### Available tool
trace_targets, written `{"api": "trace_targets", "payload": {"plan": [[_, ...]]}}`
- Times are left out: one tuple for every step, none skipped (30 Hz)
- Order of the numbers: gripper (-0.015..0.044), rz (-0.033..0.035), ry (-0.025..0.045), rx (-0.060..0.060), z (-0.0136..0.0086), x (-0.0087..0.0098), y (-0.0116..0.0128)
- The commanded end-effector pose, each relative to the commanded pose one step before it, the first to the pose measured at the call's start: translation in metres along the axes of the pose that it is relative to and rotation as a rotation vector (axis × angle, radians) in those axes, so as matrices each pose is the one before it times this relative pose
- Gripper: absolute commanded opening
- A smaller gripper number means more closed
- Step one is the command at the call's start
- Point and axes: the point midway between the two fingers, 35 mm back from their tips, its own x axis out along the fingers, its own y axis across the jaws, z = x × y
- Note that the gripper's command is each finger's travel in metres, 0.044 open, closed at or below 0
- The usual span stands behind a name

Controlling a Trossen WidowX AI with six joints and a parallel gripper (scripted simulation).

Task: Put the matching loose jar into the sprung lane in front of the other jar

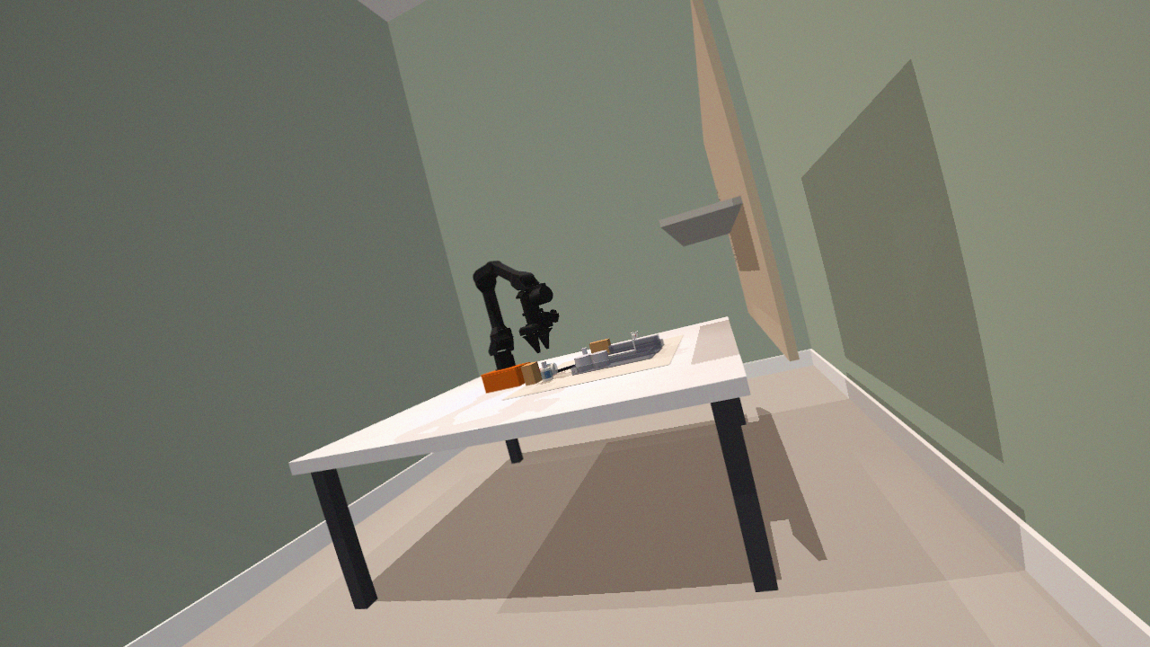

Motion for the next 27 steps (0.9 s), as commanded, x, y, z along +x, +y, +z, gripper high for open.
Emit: {"api": "trace_targets", "payload": {"plan": [[0.044, -0.00148, 0.02303, 0.0211, -0.00471, 0.00126, -0.00711], [0.044, 0.00001, 0.00002, 0.0, -0.00029, 0.00199, 0.00004], [0.044, 0.00004, 0.00007, 0.0, -0.00096, 0.00593, 0.00019], [0.044, 0.00004, 0.00008, 0.0, -0.00109, 0.00589, 0.00027], [0.044, 0.00002, 0.00003, 0.0, -0.00039, 0.00195, 0.00011], [0.044, 0.0, 0.0, 0.0, 0.0, 0.0, 0.0], [0.044, 0.0, 0.0, 0.0, 0.0, 0.0, 0.0], [0.044, 0.00001, 0.00001, 0.0, -0.00011, 0.00165, 0.00001], [0.044, 0.00003, 0.00004, 0.0, -0.00041, 0.00494, 0.00008], [0.044, 0.00003, 0.00004, 0.0, -0.0005, 0.00491, 0.00013], [0.044, 0.00001, 0.00002, 0.0, -0.00019, 0.00163, 0.00006], [0.044, 0.0, 0.0, 0.0, 0.0, 0.0, 0.0], [0.044, 0.00001, 0.0, 0.0, 0.00003, 0.00122, -0.00002], [0.044, 0.00002, 0.0, 0.0, 0.00006, 0.00364, -0.00003], [0.044, 0.00003, 0.00001, 0.0, 0.0, 0.00543, 0.00001], [0.044, 0.00002, 0.00001, 0.0, -0.00006, 0.0036, 0.00005], [0.044, 0.00001, 0.00001, 0.0, -0.00003, 0.0012, 0.00002], [0.044, 0.0, 0.0, 0.0, 0.0, 0.0, 0.0], [0.044, 0.0, 0.0, 0.0, 0.00002, 0.00026, -0.00001], [0.044, 0.0, 0.0, 0.0, 0.00005, 0.00079, -0.00003], [0.044, 0.0, 0.0, 0.0, 0.00007, 0.00131, -0.00004], [0.044, 0.00001, 0.0, 0.0, 0.00008, 0.00162, -0.00005], [0.044, 0.00001, 0.0, 0.0, 0.00007, 0.00162, -0.00004], [0.044, 0.00001, 0.0, 0.0, 0.00006, 0.00161, -0.00003], [0.044, 0.00001, 0.0, 0.0, 0.00005, 0.00161, -0.00003], [0.044, 0.00001, 0.0, 0.0, 0.00004, 0.00161, -0.00002], [0.044, 0.00001, 0.0, 0.0, 0.00003, 0.00161, -0.00002]]}}
